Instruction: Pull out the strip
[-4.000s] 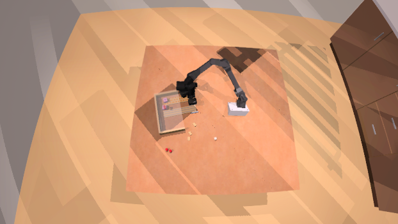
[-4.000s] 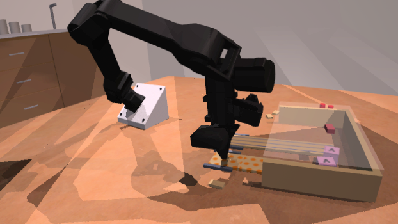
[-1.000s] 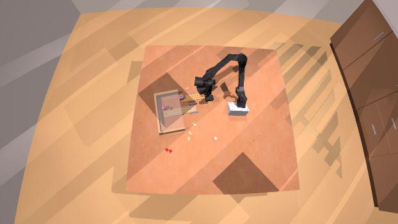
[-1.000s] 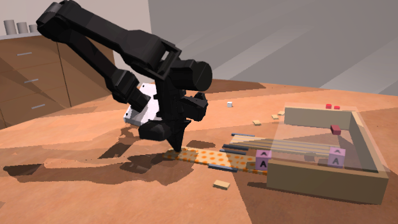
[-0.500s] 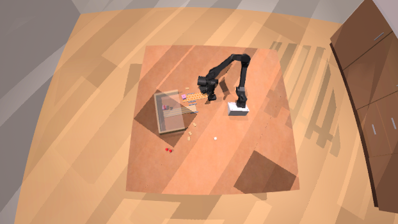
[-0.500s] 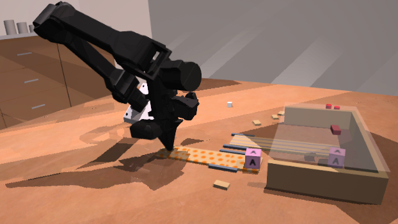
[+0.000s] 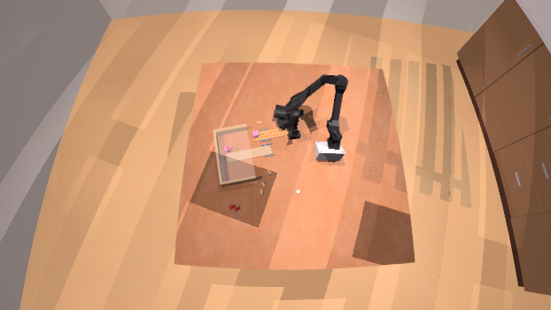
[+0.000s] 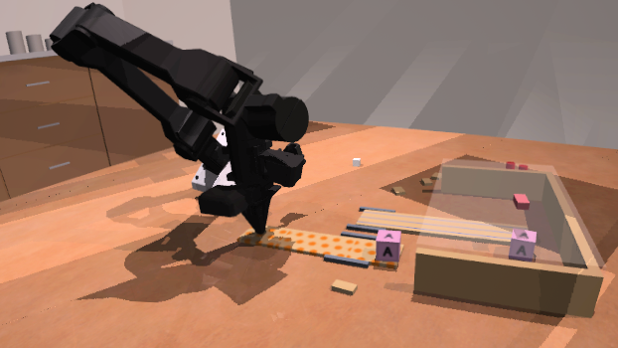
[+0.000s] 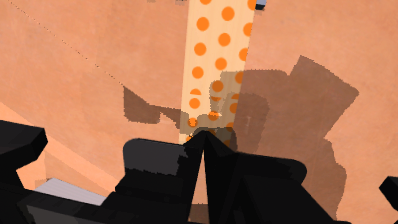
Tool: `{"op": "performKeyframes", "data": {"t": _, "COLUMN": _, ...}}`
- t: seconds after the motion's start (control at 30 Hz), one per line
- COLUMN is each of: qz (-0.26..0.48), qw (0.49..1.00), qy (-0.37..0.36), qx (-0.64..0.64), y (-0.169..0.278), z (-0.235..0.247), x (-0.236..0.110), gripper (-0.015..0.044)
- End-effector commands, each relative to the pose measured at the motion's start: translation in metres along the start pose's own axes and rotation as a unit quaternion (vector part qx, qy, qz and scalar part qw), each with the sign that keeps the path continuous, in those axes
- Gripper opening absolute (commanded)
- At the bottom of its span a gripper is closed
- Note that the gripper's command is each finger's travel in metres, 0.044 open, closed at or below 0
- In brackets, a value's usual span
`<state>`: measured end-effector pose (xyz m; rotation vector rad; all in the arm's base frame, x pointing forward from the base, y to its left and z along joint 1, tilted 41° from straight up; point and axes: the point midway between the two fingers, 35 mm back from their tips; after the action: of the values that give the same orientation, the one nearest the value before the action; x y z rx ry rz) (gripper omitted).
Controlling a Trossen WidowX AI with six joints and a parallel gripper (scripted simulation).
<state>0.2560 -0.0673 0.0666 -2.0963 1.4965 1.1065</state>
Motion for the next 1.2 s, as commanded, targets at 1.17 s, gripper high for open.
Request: {"op": "performKeyframes", "data": {"t": 1.17, "qz": 0.014, "qw": 0.997, "qy": -0.005, "qx": -0.070, "y": -0.030, "z": -0.005, "x": -0.041, "gripper": 0.0184}}
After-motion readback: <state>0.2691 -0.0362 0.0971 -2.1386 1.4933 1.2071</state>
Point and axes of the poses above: the point midway between the two fingers, 35 mm back from their tips, its own x axis out along the fingers, its own z axis across the jaws, y = z × x, and after that the axes turned 5 degrees about -x, right-handed
